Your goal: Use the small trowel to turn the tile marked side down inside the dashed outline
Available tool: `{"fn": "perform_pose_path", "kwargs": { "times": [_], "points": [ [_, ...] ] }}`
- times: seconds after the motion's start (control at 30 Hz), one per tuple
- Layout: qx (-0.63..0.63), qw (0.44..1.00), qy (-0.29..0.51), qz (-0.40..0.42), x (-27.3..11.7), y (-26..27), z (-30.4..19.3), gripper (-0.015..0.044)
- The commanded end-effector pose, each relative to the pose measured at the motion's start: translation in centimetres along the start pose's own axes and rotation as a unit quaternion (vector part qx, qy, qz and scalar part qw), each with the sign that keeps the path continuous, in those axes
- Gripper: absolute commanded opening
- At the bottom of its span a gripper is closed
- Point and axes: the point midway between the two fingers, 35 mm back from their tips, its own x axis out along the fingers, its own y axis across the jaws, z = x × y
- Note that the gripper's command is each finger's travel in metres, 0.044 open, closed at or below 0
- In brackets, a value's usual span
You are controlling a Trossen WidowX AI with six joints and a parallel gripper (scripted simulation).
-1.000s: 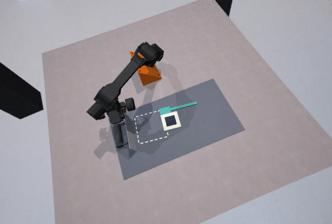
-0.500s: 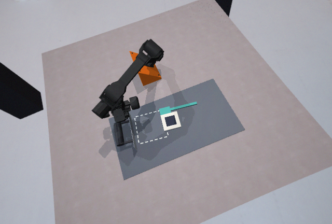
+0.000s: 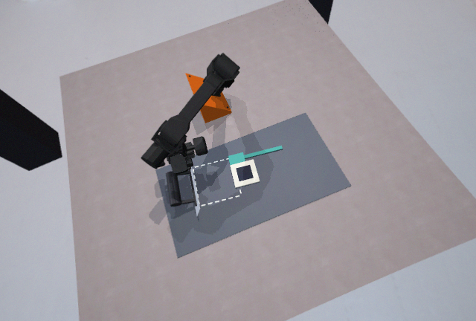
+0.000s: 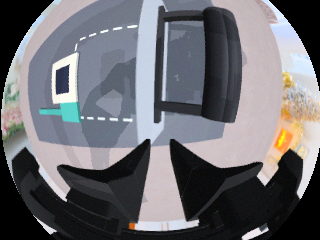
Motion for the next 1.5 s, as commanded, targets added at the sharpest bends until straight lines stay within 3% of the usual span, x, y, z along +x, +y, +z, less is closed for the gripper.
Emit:
{"fn": "perform_pose_path", "kwargs": {
  "times": [0.0, 0.77, 1.47],
  "points": [
    [0.002, 1.0, -0.003, 0.0, -0.2, 0.8, 0.1, 0.01],
    [-0.001, 1.0, 0.0, 0.001, 0.0, 2.7, 0.1, 0.01],
    [0.002, 1.0, -0.003, -0.003, -2.1, -5.3, -0.1, 0.01]
  ]
}}
